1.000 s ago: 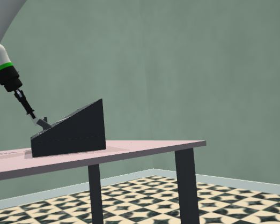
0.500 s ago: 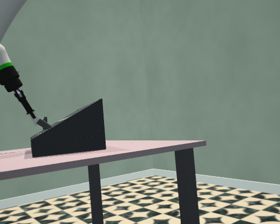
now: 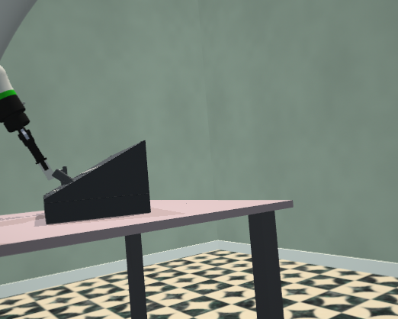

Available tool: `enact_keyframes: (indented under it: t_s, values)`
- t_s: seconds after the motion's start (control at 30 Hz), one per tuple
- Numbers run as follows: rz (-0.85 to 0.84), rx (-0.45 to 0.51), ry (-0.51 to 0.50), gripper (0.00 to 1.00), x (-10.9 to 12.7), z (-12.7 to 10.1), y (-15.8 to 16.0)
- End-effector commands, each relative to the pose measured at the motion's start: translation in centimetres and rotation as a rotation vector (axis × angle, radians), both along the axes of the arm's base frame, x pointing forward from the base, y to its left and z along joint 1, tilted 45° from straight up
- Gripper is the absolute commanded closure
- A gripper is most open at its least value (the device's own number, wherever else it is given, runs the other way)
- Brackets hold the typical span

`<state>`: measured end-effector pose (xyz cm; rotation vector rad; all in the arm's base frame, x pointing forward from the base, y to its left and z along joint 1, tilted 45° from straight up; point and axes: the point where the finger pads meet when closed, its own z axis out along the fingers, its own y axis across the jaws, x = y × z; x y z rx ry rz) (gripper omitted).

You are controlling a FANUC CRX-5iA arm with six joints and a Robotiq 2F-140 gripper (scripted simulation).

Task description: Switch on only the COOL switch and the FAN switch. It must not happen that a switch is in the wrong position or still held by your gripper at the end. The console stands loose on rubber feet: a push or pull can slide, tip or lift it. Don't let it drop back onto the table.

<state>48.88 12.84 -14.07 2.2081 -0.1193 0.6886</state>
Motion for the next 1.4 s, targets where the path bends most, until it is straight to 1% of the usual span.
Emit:
enact_keyframes:
  t_s: [0.0, 0.4, 0.53, 0.9, 1.23, 1.27, 1.37]
  values:
    - [0.000, 0.000, 0.000, 1.00, -0.3, -0.2, 0.0]
    - [0.000, 0.000, 0.000, 1.00, -0.7, 0.2, 0.5]
    - [0.000, 0.000, 0.000, 1.00, -1.4, 1.1, 1.7]
    - [0.000, 0.000, 0.000, 1.00, -4.2, 4.5, 6.4]
    - [0.000, 0.000, 0.000, 1.00, -4.9, 5.3, 7.5]
    - [0.000, 0.000, 0.000, 0.00, -4.9, 5.3, 7.5]
    - [0.000, 0.000, 0.000, 0.00, -4.9, 5.3, 7.5]
